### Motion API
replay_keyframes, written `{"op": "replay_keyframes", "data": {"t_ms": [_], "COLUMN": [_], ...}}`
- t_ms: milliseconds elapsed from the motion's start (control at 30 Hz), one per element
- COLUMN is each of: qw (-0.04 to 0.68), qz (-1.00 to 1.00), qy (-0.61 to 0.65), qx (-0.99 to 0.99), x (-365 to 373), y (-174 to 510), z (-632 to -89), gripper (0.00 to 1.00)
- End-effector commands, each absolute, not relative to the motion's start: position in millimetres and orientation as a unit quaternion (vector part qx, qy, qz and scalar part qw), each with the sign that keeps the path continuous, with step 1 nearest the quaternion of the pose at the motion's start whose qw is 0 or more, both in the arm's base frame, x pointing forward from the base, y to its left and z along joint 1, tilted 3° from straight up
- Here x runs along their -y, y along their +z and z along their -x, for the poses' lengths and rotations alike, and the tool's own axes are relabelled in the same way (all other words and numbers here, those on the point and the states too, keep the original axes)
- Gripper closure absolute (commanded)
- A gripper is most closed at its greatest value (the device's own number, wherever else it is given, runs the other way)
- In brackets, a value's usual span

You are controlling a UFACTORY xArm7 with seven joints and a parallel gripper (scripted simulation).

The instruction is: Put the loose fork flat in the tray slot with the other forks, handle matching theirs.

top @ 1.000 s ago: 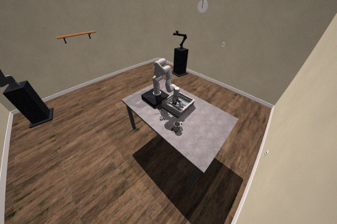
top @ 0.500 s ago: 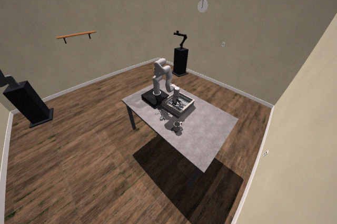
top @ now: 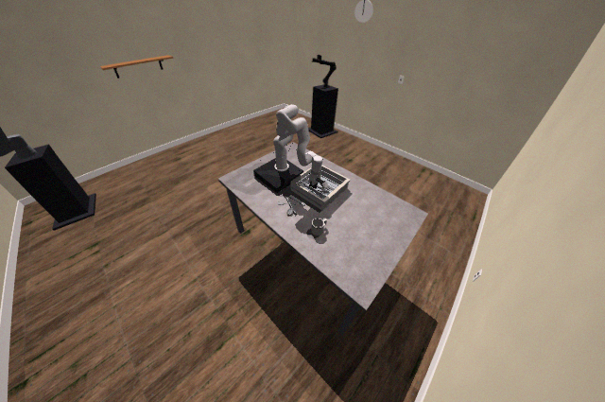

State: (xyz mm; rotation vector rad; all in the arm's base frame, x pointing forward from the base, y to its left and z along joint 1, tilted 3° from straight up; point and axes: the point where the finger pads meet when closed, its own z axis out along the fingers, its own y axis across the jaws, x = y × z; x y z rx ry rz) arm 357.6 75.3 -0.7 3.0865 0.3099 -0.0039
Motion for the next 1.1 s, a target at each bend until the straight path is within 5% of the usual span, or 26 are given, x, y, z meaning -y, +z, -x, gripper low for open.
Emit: {"op": "replay_keyframes", "data": {"t_ms": [0,1067], "qw": [0.019,0.019], "qz": [-0.995,-0.995], "qy": [0.000,0.000], "qx": [-0.100,-0.100], "x": [-75.7,-78.1], "y": [0.3,83.3], "z": [-358.9,-354.9], "gripper": [0.76,0.76]}}
